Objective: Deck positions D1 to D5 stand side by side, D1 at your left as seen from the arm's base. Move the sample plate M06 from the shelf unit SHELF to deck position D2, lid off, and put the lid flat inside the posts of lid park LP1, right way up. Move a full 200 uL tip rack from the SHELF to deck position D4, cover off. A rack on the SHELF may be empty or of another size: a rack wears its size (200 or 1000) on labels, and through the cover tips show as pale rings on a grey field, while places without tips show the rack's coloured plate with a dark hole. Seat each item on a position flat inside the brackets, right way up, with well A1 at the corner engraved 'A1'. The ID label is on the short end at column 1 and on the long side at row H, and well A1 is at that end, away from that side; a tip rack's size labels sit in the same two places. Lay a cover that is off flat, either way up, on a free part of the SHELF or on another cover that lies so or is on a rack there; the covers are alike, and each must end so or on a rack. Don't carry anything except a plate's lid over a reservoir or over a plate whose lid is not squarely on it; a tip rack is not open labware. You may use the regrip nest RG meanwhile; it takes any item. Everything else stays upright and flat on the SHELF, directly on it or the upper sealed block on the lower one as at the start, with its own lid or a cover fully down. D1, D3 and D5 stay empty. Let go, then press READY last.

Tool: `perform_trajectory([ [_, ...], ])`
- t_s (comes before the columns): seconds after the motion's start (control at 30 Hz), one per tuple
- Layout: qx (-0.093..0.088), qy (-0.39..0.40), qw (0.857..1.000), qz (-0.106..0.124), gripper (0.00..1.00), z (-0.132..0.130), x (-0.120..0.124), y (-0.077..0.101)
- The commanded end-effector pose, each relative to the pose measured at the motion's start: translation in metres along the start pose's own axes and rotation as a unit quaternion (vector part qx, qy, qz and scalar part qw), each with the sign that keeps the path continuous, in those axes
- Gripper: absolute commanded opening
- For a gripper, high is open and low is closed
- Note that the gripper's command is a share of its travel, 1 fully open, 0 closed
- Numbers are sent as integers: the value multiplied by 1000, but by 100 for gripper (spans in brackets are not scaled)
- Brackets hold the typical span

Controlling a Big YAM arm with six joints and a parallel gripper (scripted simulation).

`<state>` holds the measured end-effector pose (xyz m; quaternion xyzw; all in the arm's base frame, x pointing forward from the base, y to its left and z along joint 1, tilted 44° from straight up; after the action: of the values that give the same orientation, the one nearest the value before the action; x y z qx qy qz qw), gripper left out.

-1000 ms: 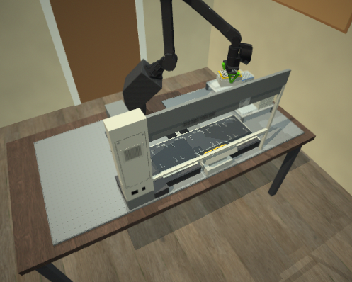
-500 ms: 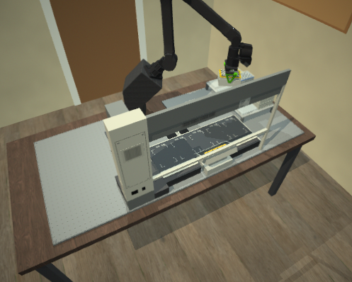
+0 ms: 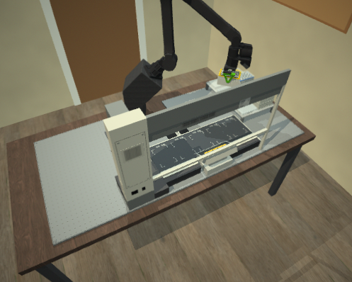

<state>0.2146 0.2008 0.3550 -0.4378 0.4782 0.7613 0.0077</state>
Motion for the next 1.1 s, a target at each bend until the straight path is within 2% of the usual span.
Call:
perform_trajectory([
  [0.0,-4,-43,999,-24,0,5,-13,14],
  [0.3,-6,-112,993,-23,0,4,-13,14],
  [0.67,-8,-221,975,-23,0,4,-13,14],
  [0.73,-8,-221,975,-23,0,4,-13,14],
  [1.07,-10,-317,948,-21,0,4,-13,14],
])
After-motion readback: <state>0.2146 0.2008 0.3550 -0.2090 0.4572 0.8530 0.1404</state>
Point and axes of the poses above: the point where the finger pads meet when closed, its own y axis back along the fingers, its own z axis across the jaws, x = y × z, the point moved 6 cm from there along y, back along the fingers, and after that the axes turned 5 degrees about y, right-handed, at the moved point
